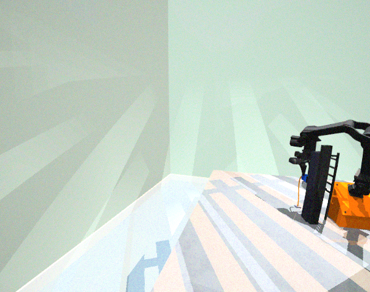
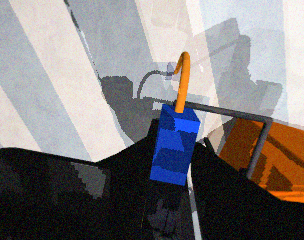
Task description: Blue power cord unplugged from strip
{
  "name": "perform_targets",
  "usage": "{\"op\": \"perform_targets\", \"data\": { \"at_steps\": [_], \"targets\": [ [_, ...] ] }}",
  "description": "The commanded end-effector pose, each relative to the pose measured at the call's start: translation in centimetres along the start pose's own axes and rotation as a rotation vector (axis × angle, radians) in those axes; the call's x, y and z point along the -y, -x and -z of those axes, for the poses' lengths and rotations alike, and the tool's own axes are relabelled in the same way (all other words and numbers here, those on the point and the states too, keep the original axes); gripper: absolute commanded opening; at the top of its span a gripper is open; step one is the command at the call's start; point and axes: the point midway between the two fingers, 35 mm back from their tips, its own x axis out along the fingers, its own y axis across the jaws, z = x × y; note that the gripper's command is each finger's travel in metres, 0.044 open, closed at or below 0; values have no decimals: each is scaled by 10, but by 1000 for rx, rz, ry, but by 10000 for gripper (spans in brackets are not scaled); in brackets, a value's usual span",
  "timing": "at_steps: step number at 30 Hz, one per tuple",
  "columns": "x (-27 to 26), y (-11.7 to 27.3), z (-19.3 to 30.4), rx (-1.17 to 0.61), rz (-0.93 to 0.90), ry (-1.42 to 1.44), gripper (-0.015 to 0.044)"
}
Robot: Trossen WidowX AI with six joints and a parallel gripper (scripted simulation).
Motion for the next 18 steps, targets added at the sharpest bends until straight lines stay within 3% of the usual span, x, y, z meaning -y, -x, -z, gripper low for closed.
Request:
{"op": "perform_targets", "data": {
  "at_steps": [1, 16, 18],
  "targets": [
    [-1, 2, -9, 9, -1, 2, 0],
    [-2, 4, -33, 10, -2, 0, 0],
    [-2, 2, -28, 7, -3, -2, 53]
  ]
}}
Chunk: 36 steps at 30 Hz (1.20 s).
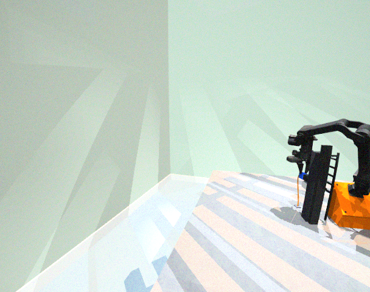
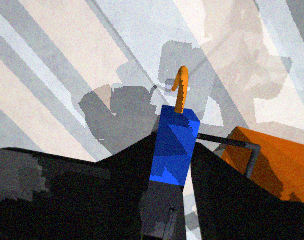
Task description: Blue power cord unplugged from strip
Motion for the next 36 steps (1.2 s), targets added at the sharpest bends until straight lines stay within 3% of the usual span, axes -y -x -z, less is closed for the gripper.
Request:
{"op": "perform_targets", "data": {
  "at_steps": [1, 15, 20, 36],
  "targets": [
    [-1, -1, 3, 2, 0, 5, 79],
    [-2, 3, -15, 4, 0, 5, 440],
    [-1, 11, -55, 6, 0, 6, 440],
    [-1, 12, -57, 6, 0, 6, 440]
  ]
}}
